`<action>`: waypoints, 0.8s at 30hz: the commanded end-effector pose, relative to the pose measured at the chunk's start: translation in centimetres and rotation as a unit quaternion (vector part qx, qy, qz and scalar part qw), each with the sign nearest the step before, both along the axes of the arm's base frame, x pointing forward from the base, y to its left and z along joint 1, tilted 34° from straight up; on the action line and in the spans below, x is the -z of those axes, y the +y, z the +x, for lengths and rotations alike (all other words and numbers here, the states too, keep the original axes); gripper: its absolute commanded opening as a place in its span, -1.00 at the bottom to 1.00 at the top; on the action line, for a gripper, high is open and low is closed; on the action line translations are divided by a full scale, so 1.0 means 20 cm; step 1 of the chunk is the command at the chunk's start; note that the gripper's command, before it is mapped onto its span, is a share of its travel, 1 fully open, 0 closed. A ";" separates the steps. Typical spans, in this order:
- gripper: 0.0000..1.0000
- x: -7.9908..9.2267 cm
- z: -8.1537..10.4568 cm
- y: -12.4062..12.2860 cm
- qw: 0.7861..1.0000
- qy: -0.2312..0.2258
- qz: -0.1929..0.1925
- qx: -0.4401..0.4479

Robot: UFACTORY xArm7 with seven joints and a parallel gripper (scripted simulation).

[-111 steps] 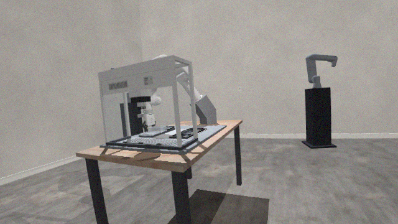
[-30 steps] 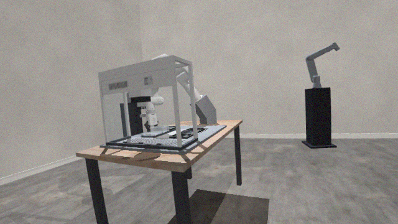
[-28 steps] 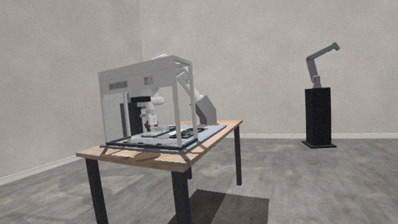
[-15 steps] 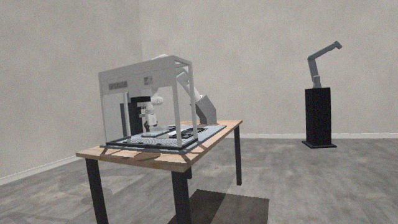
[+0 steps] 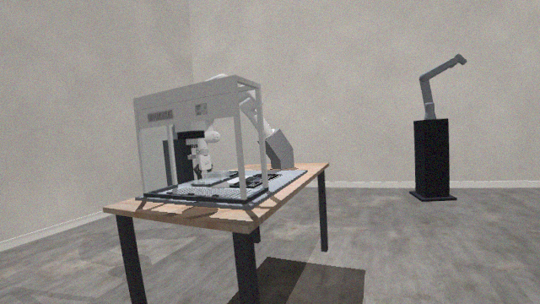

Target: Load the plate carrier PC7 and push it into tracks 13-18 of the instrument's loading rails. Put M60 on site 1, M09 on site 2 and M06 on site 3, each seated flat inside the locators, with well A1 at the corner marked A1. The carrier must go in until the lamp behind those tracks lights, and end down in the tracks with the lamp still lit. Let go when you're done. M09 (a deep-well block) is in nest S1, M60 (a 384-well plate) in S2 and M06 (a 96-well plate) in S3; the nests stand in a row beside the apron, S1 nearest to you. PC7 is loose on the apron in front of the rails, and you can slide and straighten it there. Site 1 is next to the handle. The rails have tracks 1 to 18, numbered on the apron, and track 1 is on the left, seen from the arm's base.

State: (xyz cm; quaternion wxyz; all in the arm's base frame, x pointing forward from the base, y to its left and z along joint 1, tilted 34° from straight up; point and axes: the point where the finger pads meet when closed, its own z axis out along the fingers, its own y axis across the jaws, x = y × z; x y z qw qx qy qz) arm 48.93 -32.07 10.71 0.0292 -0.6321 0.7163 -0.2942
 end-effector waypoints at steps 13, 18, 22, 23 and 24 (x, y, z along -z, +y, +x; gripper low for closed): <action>1.00 -0.02 -0.01 -0.05 1.000 -0.002 0.000 0.000; 1.00 -0.03 -0.01 -0.06 1.000 -0.002 0.000 0.000; 1.00 -0.03 -0.01 -0.07 1.000 -0.002 0.000 0.000; 1.00 -0.03 -0.01 -0.07 1.000 -0.002 0.000 0.000; 1.00 -0.03 -0.01 -0.08 1.000 -0.002 0.000 0.000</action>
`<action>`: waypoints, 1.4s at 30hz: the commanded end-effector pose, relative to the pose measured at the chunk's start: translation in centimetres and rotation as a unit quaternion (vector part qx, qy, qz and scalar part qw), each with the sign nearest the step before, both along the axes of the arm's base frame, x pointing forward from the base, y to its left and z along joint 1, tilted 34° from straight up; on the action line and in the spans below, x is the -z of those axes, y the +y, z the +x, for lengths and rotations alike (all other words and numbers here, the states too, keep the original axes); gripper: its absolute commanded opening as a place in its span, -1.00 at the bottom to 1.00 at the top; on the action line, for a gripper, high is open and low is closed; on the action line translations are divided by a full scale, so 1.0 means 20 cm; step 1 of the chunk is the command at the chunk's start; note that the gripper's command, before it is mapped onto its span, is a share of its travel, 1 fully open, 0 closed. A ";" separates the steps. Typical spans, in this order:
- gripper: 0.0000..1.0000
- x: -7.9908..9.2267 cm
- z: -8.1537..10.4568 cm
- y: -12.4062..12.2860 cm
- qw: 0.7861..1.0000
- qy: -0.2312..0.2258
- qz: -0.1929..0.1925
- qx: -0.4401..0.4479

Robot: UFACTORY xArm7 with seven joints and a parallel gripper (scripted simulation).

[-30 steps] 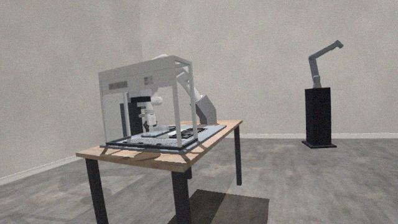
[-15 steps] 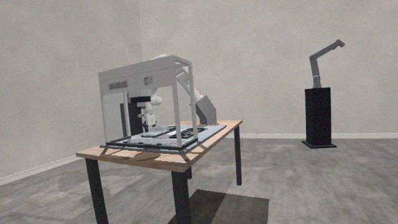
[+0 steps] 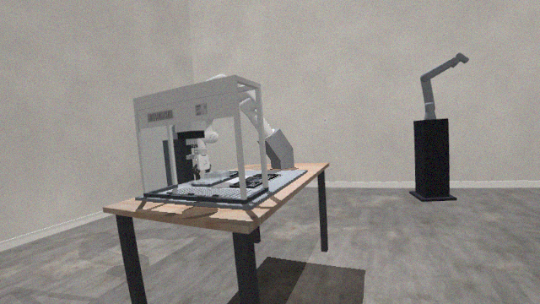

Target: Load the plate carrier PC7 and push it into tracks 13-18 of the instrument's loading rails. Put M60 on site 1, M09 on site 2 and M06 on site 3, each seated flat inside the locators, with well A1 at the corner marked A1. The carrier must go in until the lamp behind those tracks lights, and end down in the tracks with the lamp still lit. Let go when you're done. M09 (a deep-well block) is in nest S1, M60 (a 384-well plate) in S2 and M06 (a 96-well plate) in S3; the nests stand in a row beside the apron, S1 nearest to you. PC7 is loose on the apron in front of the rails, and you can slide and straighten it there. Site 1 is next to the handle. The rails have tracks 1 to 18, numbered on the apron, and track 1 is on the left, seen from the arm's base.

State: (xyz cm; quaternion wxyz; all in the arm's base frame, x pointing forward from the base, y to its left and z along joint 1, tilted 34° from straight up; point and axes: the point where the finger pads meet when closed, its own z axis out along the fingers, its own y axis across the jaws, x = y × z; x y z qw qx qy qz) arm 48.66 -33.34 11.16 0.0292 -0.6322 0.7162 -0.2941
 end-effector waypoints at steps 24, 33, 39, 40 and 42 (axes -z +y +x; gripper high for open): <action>1.00 -0.03 -0.01 -0.06 1.000 -0.002 -0.001 0.000; 1.00 -0.07 -0.03 -0.04 1.000 -0.002 -0.001 0.000; 1.00 -0.11 -0.05 -0.02 1.000 -0.002 0.000 0.000; 1.00 -0.12 -0.05 -0.02 1.000 -0.002 0.000 0.000; 1.00 -0.13 -0.06 -0.01 1.000 -0.002 0.000 0.000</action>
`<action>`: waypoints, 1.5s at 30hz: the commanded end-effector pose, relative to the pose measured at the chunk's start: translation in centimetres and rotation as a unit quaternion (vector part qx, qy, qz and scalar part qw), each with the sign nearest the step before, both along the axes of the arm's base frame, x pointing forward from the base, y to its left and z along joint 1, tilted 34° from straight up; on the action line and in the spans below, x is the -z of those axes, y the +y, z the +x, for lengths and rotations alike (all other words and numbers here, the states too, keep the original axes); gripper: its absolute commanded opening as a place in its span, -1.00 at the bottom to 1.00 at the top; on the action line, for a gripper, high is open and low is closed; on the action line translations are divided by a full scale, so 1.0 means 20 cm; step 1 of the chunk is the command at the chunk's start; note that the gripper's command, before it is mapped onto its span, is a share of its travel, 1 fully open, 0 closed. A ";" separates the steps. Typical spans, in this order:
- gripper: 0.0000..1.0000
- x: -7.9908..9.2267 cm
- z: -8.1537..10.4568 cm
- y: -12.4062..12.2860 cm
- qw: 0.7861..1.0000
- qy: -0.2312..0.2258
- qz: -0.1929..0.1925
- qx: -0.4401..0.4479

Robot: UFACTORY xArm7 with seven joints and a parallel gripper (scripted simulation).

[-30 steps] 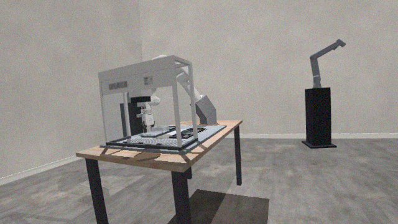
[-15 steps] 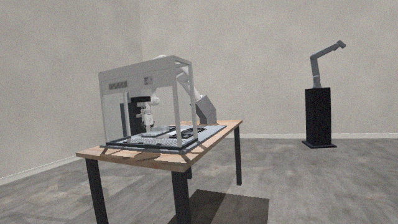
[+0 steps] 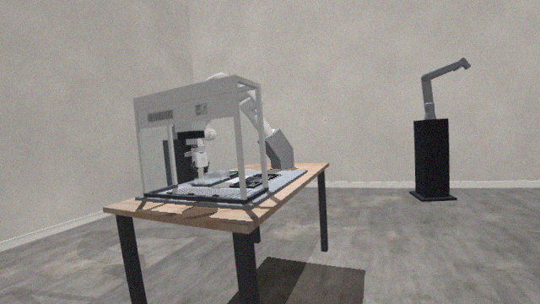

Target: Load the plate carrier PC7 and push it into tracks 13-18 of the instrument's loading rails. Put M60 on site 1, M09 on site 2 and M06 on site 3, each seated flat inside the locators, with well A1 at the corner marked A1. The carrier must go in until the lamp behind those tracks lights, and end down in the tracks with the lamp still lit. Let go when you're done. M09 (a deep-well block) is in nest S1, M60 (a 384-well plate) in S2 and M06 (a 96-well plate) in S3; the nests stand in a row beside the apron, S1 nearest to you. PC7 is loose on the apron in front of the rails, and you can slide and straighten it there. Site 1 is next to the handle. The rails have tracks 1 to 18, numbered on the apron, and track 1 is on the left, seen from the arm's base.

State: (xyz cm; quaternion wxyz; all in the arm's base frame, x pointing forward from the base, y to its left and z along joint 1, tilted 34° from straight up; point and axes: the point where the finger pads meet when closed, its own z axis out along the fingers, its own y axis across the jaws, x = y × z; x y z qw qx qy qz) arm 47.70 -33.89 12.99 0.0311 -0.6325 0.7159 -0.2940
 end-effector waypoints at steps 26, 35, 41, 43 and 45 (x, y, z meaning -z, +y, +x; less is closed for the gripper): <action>1.00 -0.19 -0.09 0.08 1.000 0.000 -0.001 0.001; 1.00 -0.25 -0.12 0.11 1.000 0.000 -0.001 0.001; 1.00 -0.28 -0.13 0.13 1.000 0.000 -0.001 0.001; 1.00 -0.29 -0.14 0.13 1.000 0.000 -0.001 0.001; 1.00 -0.31 -0.15 0.14 1.000 0.000 -0.001 0.001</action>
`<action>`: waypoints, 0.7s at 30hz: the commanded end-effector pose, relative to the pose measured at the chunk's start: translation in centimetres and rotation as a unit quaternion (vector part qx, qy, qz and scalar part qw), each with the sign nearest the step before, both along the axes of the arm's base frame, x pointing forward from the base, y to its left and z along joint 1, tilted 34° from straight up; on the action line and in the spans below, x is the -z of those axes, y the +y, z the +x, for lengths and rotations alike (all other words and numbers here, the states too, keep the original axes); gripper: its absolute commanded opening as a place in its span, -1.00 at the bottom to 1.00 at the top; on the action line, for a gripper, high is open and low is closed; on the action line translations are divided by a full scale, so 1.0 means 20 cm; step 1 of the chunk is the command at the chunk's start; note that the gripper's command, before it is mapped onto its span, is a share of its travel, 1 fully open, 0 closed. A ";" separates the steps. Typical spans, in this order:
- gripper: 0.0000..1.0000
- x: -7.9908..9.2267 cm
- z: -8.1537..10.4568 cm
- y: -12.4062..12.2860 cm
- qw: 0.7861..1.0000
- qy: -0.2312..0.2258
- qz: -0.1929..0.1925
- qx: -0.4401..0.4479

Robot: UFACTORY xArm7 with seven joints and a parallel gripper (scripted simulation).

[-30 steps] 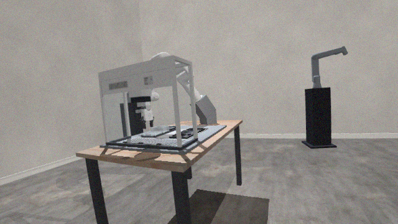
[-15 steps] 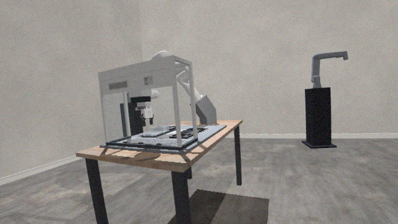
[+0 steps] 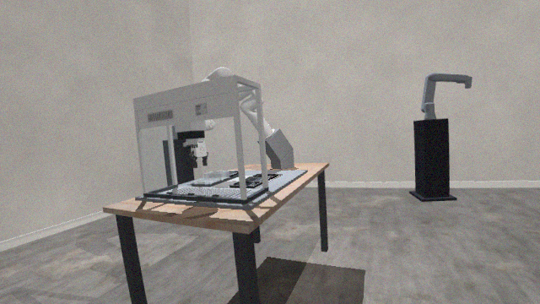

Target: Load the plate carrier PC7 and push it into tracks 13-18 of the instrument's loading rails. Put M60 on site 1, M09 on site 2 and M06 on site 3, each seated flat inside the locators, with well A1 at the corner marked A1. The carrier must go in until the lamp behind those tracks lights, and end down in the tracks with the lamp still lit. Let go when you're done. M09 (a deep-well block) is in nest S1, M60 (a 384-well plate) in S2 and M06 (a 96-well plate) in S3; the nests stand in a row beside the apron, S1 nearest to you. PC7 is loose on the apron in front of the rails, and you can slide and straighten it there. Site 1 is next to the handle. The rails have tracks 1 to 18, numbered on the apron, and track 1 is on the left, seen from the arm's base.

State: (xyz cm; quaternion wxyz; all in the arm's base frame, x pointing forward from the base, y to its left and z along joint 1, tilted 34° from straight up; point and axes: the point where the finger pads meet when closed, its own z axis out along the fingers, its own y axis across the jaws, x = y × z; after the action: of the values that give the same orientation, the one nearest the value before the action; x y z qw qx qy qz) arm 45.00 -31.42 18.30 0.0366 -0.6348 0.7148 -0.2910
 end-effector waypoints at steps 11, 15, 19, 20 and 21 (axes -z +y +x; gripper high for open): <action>1.00 -0.10 -0.04 0.04 1.000 0.001 -0.007 0.005; 1.00 -0.13 -0.06 0.06 1.000 0.001 -0.007 0.005; 1.00 -0.14 -0.06 0.06 1.000 0.001 -0.007 0.005; 1.00 -0.14 -0.06 0.06 1.000 0.001 -0.007 0.005; 1.00 -0.14 -0.06 0.06 1.000 0.001 -0.007 0.005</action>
State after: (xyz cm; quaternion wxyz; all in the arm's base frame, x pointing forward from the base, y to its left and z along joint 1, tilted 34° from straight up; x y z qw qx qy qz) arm 43.76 -30.29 20.90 0.0319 -0.6332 0.7158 -0.2928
